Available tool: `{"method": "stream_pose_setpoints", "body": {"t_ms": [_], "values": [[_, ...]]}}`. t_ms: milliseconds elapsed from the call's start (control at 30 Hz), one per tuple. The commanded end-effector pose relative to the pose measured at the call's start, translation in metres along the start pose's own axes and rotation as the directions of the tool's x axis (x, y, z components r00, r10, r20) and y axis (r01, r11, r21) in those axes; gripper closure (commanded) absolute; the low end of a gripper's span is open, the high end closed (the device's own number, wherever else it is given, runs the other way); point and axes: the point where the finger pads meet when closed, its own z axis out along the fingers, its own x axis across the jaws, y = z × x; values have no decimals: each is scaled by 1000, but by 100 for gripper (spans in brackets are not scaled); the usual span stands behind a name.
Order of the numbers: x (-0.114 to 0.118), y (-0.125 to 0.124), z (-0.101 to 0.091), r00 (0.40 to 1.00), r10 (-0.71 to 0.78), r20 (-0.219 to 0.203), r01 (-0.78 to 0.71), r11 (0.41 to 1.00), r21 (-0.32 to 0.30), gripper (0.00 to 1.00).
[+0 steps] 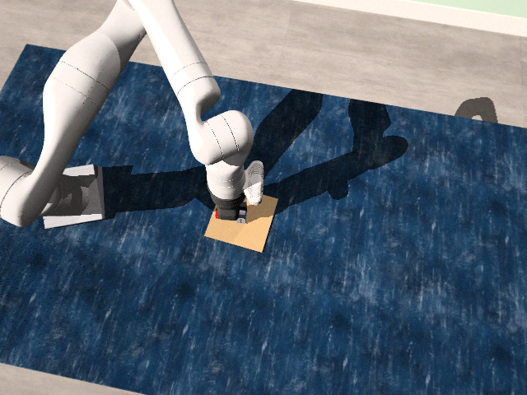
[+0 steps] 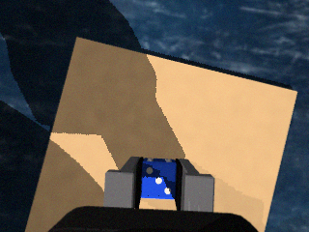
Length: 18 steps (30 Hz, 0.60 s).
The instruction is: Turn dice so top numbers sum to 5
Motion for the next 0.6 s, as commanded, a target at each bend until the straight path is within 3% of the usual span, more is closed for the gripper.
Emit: {"method": "stream_pose_setpoints", "body": {"t_ms": [0, 133, 167, 233, 267, 333, 367, 567], "values": [[0, 0, -1, 1000, 0, 1, 0, 1000, 1, 54], [0, 0, -1, 1000, 0, 1, 0, 1000, 1, 48], [0, 0, -1, 1000, 0, 1, 0, 1000, 1, 42], [0, 0, -1, 1000, 0, 1, 0, 1000, 1, 42], [0, 0, -1, 1000, 0, 1, 0, 1000, 1, 36], [0, 0, -1, 1000, 0, 1, 0, 1000, 1, 36], [0, 0, -1, 1000, 0, 1, 0, 1000, 1, 30], [0, 0, -1, 1000, 0, 1, 0, 1000, 1, 30]]}}
